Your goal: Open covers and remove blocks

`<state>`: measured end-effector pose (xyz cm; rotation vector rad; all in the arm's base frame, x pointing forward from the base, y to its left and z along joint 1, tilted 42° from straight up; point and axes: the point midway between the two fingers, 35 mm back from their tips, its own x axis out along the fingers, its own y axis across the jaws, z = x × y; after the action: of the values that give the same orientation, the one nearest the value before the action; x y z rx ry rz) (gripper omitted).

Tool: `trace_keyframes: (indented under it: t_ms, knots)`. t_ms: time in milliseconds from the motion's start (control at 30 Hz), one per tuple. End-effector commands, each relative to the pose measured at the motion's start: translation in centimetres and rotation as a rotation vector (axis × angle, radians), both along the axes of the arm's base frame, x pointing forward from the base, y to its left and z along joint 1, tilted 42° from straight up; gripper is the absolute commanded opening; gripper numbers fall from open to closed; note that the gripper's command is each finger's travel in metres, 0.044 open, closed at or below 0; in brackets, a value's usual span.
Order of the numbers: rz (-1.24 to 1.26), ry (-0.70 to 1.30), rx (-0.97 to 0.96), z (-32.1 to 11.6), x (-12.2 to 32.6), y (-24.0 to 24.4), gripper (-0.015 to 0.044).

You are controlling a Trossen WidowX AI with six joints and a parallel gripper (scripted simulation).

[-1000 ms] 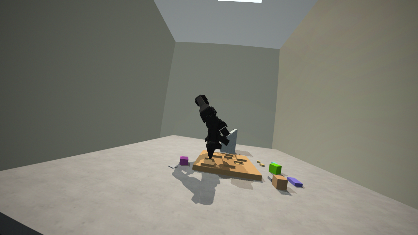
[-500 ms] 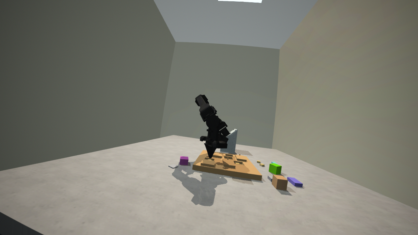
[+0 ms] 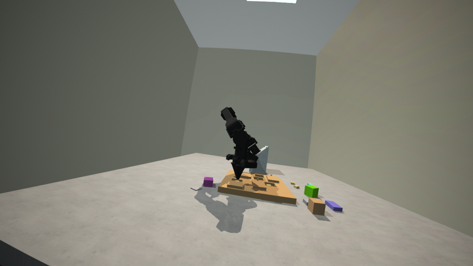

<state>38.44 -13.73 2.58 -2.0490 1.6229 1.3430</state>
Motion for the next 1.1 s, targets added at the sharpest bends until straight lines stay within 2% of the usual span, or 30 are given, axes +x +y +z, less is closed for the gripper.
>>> trace_keyframes:
  t_ms: [0, 1067]
  knots:
    - [0.001, 0.003, -0.002, -0.24, -0.04, -0.28, 0.0000]
    - [-0.008, -0.005, -0.004, -0.79, -0.45, -1.08, 0.0000]
